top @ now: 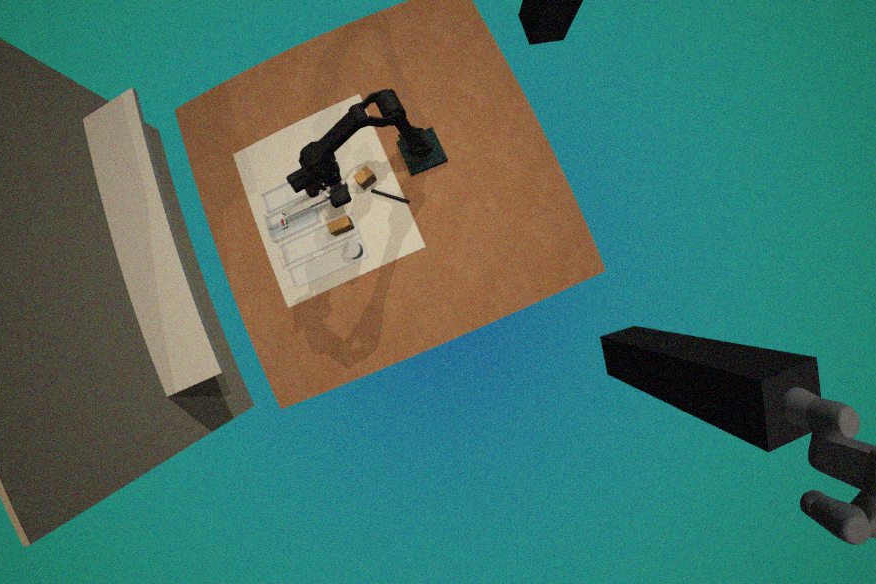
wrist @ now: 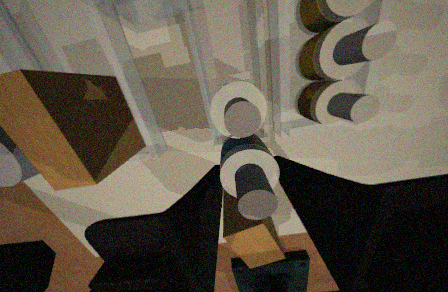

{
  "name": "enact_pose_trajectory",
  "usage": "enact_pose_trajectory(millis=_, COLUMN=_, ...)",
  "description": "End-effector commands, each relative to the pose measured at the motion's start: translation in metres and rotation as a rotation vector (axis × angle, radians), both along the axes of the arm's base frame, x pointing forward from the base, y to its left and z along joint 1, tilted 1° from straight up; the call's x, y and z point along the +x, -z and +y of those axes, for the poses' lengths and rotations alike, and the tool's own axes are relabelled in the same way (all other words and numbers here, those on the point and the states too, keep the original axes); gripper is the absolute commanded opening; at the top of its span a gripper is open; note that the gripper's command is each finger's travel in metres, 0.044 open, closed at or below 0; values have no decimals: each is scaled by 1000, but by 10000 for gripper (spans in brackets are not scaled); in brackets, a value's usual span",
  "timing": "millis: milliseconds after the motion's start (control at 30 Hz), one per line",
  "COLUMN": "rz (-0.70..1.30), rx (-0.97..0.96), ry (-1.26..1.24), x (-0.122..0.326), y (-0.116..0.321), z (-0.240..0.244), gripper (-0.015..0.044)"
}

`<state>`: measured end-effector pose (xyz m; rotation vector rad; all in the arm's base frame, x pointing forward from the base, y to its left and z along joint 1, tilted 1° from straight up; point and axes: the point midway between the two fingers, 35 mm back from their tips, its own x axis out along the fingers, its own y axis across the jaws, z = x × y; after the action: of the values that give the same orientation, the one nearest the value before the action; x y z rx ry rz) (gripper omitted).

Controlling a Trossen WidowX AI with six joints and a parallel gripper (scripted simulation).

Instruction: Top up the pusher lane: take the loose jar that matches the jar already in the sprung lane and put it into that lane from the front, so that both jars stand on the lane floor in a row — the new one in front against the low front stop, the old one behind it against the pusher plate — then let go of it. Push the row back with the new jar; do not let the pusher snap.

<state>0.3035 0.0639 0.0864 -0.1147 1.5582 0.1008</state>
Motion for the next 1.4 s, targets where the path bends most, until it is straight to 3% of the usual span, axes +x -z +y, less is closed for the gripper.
enact_pose_trajectory(millis=0, rz=-23, rx=4, ry=-5, x=8, y=-3, z=1, gripper=0)
enact_pose_trajectory(millis=1367, rz=-24, rx=4, ry=-5, x=22, y=-5, z=3, gripper=0)
